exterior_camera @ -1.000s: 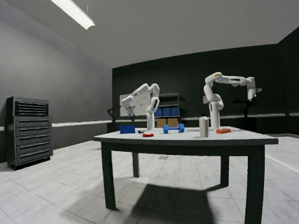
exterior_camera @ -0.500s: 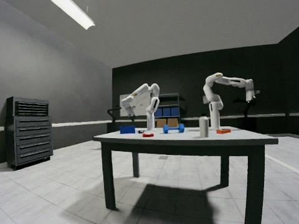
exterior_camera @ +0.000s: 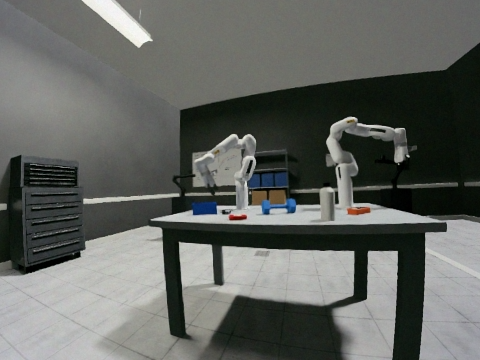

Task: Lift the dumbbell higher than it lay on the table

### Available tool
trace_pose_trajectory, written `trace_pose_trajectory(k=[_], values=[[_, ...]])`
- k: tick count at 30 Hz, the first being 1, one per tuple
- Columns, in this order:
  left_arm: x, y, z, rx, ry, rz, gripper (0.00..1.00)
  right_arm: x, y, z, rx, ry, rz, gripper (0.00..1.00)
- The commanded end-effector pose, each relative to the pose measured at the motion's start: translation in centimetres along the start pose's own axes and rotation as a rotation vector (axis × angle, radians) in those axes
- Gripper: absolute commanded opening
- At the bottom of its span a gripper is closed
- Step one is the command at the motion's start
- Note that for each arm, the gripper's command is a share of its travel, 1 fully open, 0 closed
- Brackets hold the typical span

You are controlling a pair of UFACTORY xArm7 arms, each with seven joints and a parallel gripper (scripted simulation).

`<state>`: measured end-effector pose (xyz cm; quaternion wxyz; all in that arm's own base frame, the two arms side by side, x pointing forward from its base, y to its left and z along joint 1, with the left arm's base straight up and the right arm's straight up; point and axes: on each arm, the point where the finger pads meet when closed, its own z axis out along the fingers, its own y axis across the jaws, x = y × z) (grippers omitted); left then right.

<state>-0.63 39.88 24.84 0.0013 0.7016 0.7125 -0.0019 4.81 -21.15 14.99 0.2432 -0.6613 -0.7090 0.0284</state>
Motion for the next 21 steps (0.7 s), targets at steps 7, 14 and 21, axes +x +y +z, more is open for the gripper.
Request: trace_pose_trajectory(k=[7,14,21], values=[[0.1,0.0,-0.2,-0.001,0.005,0.000,1.00,2.3,7.8,-4.5,-0.053,-0.141,-0.017,1.00],[0.1,0.0,-0.2,-0.001,0.005,0.000,1.00,4.5,11.5,-6.1,-0.085,-0.197,-0.031,1.00],[0.1,0.0,-0.2,-0.001,0.005,0.000,1.00,9.2,16.9,-7.8,-0.139,-0.271,-0.060,1.00]])
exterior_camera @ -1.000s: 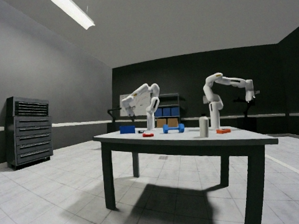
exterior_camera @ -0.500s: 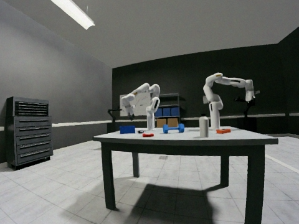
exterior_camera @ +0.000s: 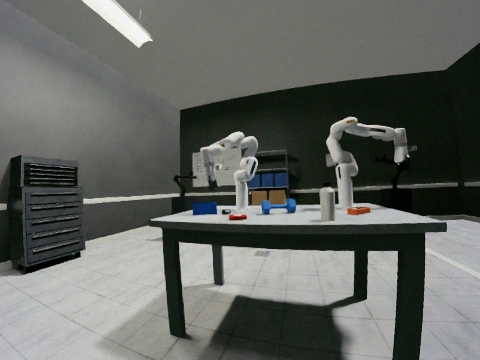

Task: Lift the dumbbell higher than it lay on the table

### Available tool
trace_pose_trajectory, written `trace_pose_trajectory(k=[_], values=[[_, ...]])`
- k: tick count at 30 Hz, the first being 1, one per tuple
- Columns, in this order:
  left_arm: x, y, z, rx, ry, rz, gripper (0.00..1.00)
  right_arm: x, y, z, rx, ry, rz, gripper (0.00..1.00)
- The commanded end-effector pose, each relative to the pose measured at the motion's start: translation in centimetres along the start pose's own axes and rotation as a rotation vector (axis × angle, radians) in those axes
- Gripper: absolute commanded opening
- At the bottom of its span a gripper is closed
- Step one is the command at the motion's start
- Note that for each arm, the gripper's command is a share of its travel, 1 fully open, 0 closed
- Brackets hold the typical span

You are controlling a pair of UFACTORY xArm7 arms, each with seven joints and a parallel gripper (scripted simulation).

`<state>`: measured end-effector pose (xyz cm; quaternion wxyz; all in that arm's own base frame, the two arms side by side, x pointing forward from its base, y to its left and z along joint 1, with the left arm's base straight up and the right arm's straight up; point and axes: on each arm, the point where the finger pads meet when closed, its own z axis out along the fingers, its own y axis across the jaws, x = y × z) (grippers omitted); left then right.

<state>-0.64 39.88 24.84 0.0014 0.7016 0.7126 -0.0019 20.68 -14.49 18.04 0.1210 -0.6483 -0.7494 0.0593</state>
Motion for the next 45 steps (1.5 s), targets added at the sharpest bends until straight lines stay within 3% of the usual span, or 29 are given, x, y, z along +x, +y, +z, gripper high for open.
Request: trace_pose_trajectory(k=[1,8,10,11,24,27,28,42,44,45], values=[[0.1,0.0,-0.2,-0.001,0.005,0.000,1.00,2.3,3.4,-1.3,-0.032,-0.043,-0.012,1.00],[0.1,0.0,-0.2,-0.001,0.005,0.000,1.00,7.1,7.6,-2.4,-0.082,-0.088,-0.040,1.00],[0.1,0.0,-0.2,-0.001,0.005,0.000,1.00,7.1,7.6,-2.4,-0.082,-0.088,-0.040,1.00],[0.1,0.0,-0.2,-0.001,0.005,0.000,1.00,9.3,9.0,-2.7,-0.101,-0.102,-0.052,1.00],[0.1,0.0,-0.2,-0.001,0.005,0.000,1.00,19.8,13.1,-2.5,-0.174,-0.138,-0.108,1.00],[0.1,0.0,-0.2,-0.001,0.005,0.000,1.00,20.7,13.3,-2.3,-0.179,-0.139,-0.113,1.00],[0.1,0.0,-0.2,-0.001,0.005,0.000,1.00,23.3,13.7,-1.9,-0.192,-0.142,-0.126,1.00],[0.1,0.0,-0.2,-0.001,0.005,0.000,1.00,35.1,13.1,1.6,-0.233,-0.140,-0.185,1.00],[0.1,0.0,-0.2,-0.001,0.005,0.000,1.00,35.1,13.1,1.6,-0.233,-0.140,-0.185,1.00],[0.1,0.0,-0.2,-0.001,0.005,0.000,1.00,37.3,12.5,2.6,-0.237,-0.137,-0.196,1.00]])
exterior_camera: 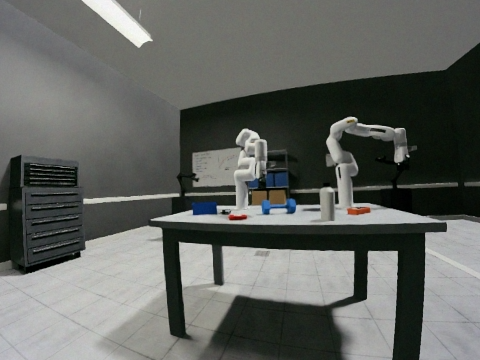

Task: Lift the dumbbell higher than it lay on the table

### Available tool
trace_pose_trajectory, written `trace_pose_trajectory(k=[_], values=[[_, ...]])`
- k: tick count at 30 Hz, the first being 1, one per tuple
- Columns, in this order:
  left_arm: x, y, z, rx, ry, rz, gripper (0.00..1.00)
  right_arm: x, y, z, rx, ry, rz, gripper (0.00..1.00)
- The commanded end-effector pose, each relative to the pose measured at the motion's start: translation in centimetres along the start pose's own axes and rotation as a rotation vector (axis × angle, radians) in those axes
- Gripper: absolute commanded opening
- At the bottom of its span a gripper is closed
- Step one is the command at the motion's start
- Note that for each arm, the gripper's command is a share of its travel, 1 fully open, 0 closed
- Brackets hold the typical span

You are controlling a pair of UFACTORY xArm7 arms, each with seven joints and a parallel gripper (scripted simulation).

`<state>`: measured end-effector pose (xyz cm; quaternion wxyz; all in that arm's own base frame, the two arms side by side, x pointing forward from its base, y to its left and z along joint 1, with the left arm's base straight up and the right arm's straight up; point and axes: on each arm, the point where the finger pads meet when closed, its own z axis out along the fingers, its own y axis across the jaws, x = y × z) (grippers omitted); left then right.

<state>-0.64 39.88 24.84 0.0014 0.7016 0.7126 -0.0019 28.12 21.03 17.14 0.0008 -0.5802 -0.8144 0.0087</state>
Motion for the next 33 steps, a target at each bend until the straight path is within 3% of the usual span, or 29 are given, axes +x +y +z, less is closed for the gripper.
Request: trace_pose_trajectory(k=[1,9,24,27,31,33], values=[[0.1,0.0,-0.2,-0.001,0.005,0.000,1.00,4.1,0.1,0.9,-0.015,0.003,-0.012,1.00],[0.1,0.0,-0.2,-0.001,0.005,0.000,1.00,10.0,-1.6,2.6,-0.020,0.014,-0.035,1.00],[0.1,0.0,-0.2,-0.001,0.005,0.000,1.00,10.2,-1.7,2.8,-0.020,0.014,-0.036,1.00],[0.1,0.0,-0.2,-0.001,0.005,0.000,1.00,10.2,-1.5,4.0,-0.019,0.013,-0.036,1.00],[0.1,0.0,-0.2,-0.001,0.005,0.000,1.00,10.3,-1.5,7.4,-0.019,0.011,-0.035,1.00],[0.1,0.0,-0.2,-0.001,0.005,0.000,1.00,10.3,-1.5,7.4,-0.019,0.011,-0.035,1.00]])
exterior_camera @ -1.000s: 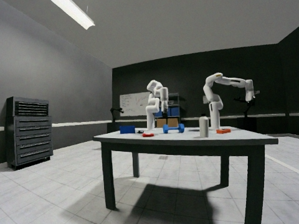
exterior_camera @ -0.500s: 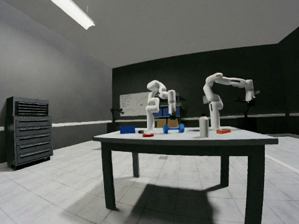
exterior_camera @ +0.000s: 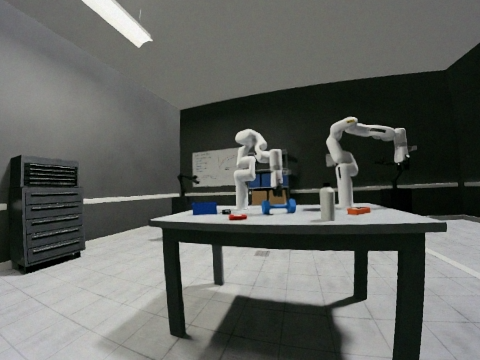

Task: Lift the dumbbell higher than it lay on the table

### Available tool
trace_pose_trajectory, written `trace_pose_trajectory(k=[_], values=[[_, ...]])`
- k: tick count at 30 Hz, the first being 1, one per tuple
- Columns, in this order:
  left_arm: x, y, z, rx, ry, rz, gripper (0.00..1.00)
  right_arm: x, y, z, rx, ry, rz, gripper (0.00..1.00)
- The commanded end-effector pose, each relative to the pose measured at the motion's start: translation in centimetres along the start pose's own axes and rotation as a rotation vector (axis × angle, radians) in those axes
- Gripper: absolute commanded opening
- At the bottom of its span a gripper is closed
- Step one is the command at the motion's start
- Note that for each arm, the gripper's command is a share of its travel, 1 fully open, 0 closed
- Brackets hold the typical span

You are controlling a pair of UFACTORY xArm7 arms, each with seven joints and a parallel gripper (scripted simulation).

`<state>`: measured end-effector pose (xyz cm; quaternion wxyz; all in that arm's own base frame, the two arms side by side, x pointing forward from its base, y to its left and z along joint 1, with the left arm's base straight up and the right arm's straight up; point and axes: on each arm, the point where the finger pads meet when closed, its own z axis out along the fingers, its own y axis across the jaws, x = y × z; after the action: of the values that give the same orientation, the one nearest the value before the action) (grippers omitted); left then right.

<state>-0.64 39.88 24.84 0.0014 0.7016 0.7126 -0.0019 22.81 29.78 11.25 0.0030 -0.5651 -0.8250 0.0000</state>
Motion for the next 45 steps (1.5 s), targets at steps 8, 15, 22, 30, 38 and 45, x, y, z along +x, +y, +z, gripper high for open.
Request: trace_pose_trajectory(k=[8,15,22,30,38,45], values=[[0.1,0.0,-0.2,-0.001,0.005,0.000,1.00,0.1,0.6,6.6,-0.006,-0.002,0.002,1.00],[0.1,0.0,-0.2,-0.001,0.005,0.000,1.00,0.1,0.5,6.8,-0.006,-0.002,0.002,1.00],[0.1,0.0,-0.2,-0.001,0.005,0.000,1.00,0.1,0.5,6.8,-0.006,-0.002,0.002,1.00],[0.1,0.0,-0.2,-0.001,0.005,0.000,1.00,0.1,0.5,6.8,-0.006,-0.002,0.002,1.00],[0.1,0.0,-0.2,-0.001,0.005,0.000,1.00,0.1,0.5,6.8,-0.006,-0.002,0.002,0.00],[0.1,0.0,-0.2,-0.001,0.005,0.000,1.00,0.1,0.5,6.8,-0.006,-0.002,0.002,0.00]])
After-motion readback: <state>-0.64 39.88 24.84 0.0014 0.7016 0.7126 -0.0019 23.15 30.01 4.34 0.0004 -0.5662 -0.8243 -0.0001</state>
